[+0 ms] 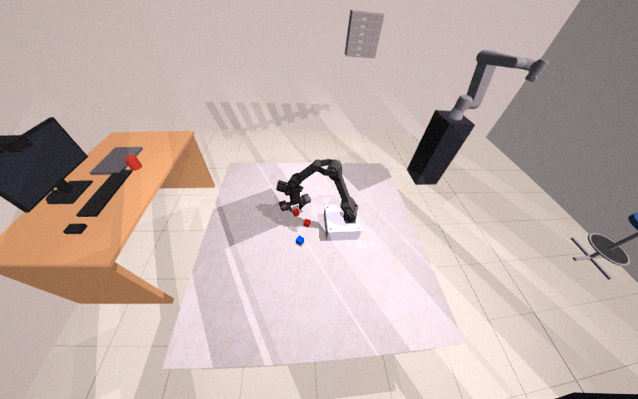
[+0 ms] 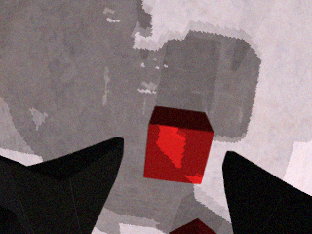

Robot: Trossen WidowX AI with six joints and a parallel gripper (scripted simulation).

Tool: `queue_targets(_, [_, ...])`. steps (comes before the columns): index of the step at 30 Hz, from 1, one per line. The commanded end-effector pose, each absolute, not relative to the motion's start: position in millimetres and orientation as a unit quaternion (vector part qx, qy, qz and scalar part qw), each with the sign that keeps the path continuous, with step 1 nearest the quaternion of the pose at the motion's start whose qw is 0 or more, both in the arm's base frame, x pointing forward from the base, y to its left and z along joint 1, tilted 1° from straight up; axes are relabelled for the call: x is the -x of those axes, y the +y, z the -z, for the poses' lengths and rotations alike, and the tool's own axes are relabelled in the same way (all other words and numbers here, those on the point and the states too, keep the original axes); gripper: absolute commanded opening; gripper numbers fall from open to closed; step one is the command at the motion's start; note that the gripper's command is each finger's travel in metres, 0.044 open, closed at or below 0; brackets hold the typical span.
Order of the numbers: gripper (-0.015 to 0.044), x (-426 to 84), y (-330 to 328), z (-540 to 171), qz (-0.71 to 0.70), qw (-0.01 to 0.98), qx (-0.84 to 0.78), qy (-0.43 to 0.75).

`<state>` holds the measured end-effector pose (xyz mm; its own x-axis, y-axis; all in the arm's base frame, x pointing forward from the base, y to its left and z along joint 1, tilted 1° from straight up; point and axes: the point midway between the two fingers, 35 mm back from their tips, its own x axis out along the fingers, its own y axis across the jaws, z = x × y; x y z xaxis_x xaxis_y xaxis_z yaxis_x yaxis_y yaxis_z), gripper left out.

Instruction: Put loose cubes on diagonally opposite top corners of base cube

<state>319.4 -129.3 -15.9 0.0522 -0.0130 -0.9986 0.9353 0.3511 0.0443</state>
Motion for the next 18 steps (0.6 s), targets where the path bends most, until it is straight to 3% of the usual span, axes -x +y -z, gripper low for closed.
queue_targets(1, [0.0265,-317.9,-127.9,24.9,0.396,0.596,-0.411,0.565])
queue_targets(8, [0.0265,-317.9,-127.8,33.8,0.396,0.596,-0.411,0.565])
queue_targets(14, [0.0108,-317.9,-127.8,33.8,0.396,0.596,-0.411,0.565])
queue_targets(18, [0.0105,-318.0,-127.8,33.3,0.396,0.596,-0.411,0.565])
